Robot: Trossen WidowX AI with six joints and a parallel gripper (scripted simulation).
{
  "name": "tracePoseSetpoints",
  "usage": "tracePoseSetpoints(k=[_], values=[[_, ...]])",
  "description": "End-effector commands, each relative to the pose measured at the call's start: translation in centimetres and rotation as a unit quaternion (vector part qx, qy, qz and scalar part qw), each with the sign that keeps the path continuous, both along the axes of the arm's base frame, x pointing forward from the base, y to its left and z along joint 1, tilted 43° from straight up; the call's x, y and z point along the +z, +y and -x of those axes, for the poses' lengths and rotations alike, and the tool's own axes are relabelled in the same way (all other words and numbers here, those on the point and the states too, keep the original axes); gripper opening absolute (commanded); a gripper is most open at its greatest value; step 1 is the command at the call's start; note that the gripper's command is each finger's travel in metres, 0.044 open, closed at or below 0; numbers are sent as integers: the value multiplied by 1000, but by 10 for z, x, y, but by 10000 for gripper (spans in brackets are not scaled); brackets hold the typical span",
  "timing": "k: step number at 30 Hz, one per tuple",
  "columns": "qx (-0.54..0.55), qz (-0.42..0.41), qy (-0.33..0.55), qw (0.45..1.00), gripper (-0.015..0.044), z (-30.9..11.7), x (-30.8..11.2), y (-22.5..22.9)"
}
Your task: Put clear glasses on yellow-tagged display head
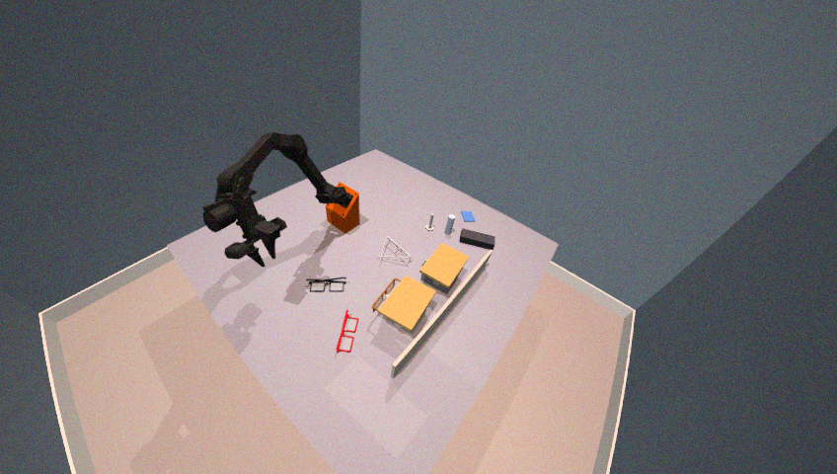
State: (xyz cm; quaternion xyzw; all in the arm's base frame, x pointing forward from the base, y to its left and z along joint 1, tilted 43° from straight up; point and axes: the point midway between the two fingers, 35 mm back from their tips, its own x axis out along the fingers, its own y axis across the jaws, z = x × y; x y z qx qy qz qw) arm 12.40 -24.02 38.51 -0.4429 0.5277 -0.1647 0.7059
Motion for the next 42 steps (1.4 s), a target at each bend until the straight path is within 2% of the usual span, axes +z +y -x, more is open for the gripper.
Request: tracePoseSetpoints(k=[1,4,10,16,21,27,35,39,42], values=[[-22,-74,-23,997,200,-36,-38,-8],[-50,-143,-39,988,200,-72,-77,-5],[-101,-219,-33,970,200,-122,-139,13],[-160,-259,-5,953,200,-161,-206,51],[-209,-261,20,942,200,-180,-262,93],[-260,-228,36,938,200,-182,-324,148],[-293,-143,12,945,200,-156,-394,214],[-290,-100,-20,952,200,-136,-419,236],[-290,-97,-23,952,200,-134,-419,236]])
